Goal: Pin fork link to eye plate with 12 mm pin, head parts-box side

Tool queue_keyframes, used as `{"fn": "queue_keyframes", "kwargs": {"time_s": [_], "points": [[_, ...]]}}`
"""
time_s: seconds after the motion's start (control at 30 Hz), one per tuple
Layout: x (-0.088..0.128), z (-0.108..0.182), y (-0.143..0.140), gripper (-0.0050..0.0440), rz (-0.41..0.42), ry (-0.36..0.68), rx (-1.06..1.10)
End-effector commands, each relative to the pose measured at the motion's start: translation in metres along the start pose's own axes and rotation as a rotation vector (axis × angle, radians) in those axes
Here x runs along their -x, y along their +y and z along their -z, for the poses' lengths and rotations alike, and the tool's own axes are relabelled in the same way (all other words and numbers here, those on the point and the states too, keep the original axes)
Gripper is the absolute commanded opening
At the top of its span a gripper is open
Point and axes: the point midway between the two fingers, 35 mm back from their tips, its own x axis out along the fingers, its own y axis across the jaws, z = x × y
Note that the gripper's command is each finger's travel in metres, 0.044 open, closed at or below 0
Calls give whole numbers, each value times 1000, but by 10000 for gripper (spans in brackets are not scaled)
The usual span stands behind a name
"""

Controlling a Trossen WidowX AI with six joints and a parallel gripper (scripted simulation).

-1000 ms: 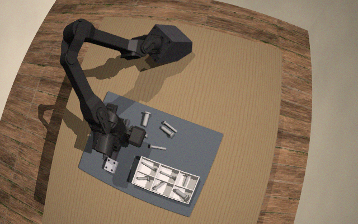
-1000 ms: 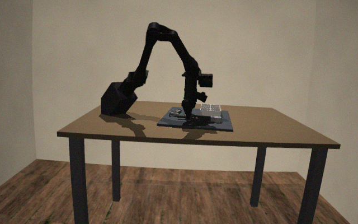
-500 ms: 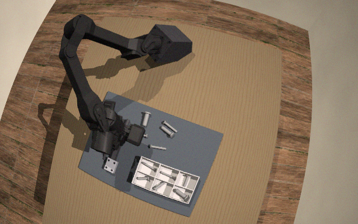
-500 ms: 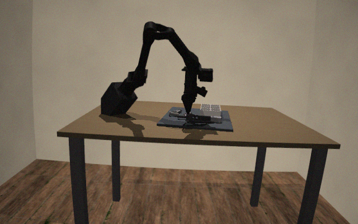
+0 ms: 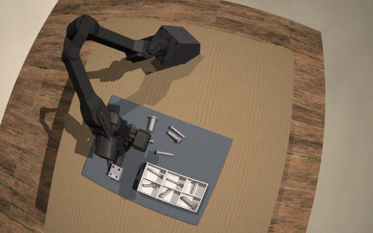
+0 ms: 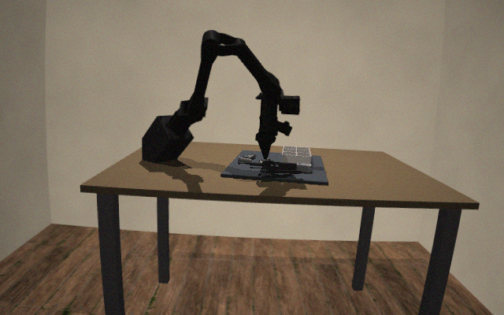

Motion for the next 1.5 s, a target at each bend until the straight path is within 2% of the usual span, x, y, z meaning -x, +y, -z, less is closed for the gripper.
{"fn": "queue_keyframes", "kwargs": {"time_s": [0.0, 0.13, 0.4, 0.7, 0.9, 1.47], "points": [[0, 0, 0, 100, 0, 1, 1], [0, 0, 0, 100, 2, -4, -4], [2, 26, 0, 100, 2, -4, -4], [-4, 26, 0, 100, 2, -4, -4], [-27, 26, 0, 100, 2, -4, -4], [-26, 22, -1, 100, 2, -4, -4]]}}
